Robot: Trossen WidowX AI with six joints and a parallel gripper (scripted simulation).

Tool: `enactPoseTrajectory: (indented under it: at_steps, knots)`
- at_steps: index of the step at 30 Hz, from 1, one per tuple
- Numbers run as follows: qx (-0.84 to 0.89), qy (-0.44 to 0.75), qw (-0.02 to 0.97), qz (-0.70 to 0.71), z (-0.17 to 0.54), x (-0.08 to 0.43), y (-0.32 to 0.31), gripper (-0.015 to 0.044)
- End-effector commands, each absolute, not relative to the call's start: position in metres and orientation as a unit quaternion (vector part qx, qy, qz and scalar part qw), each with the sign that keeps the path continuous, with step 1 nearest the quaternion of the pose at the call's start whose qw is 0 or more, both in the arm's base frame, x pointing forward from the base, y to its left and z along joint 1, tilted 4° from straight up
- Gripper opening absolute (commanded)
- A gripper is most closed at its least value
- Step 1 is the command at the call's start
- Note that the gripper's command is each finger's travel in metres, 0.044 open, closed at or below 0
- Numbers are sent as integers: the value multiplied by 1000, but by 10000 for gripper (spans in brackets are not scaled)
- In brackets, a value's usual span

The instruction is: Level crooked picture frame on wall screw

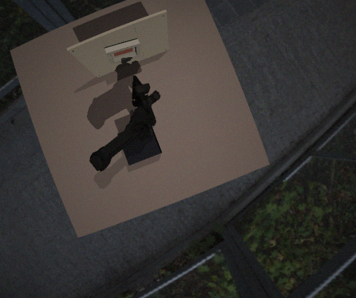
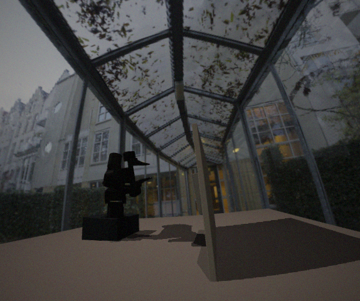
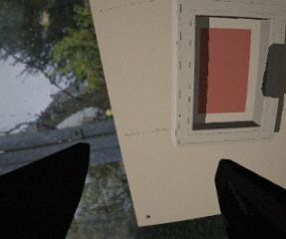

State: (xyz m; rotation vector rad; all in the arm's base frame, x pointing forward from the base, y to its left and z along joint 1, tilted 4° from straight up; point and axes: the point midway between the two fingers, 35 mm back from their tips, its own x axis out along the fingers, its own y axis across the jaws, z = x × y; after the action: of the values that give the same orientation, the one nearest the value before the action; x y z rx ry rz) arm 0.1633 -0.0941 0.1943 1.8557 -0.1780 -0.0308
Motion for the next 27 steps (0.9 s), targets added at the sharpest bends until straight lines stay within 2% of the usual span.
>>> enactPoseTrajectory:
  at_steps: [1,15,27]
  knots:
    - [799,-77,597,-13,195,164,-94,260]
    - [751,-74,656,-14,220,235,-102,260]
    - [750,-74,657,-14,220,236,-102,260]
